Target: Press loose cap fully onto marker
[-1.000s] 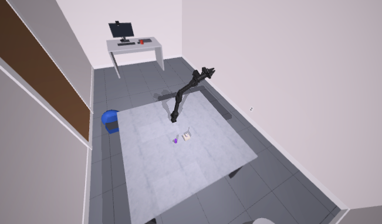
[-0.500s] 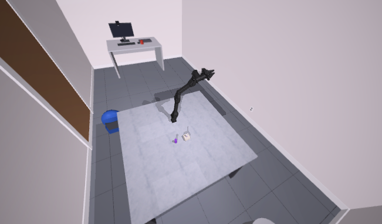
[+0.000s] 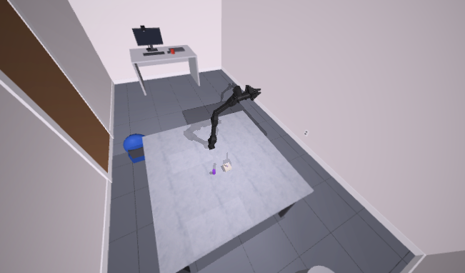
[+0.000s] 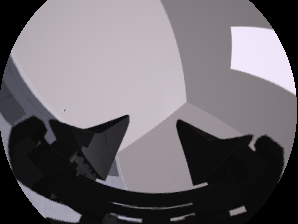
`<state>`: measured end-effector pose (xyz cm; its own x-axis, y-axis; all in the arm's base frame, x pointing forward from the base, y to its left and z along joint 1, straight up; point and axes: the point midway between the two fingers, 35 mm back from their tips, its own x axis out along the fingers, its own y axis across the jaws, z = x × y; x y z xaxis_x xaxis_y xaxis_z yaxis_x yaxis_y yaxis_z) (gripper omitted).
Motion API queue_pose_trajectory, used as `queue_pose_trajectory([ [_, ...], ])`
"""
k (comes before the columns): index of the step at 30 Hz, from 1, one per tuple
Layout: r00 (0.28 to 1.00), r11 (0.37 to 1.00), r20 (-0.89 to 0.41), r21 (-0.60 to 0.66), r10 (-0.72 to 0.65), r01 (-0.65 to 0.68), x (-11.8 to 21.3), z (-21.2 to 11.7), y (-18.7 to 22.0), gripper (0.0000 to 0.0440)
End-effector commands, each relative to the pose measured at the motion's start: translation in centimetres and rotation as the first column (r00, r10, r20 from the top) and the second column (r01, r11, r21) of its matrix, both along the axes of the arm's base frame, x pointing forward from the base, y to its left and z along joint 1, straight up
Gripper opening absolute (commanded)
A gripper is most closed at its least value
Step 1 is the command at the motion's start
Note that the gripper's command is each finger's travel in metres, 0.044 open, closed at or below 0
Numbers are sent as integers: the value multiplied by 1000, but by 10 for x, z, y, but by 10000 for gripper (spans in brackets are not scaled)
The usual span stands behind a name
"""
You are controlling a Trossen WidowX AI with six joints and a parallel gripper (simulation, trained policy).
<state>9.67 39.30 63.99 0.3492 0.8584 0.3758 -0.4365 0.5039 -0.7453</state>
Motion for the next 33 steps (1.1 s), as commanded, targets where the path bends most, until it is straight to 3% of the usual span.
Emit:
queue_pose_trajectory([
  [1, 1000, 1000, -23, -19, 0, 0, 5, -4, -4, 324],
  [33, 971, 976, -215, -210, -109, 64, 61, -54, -38, 325],
])
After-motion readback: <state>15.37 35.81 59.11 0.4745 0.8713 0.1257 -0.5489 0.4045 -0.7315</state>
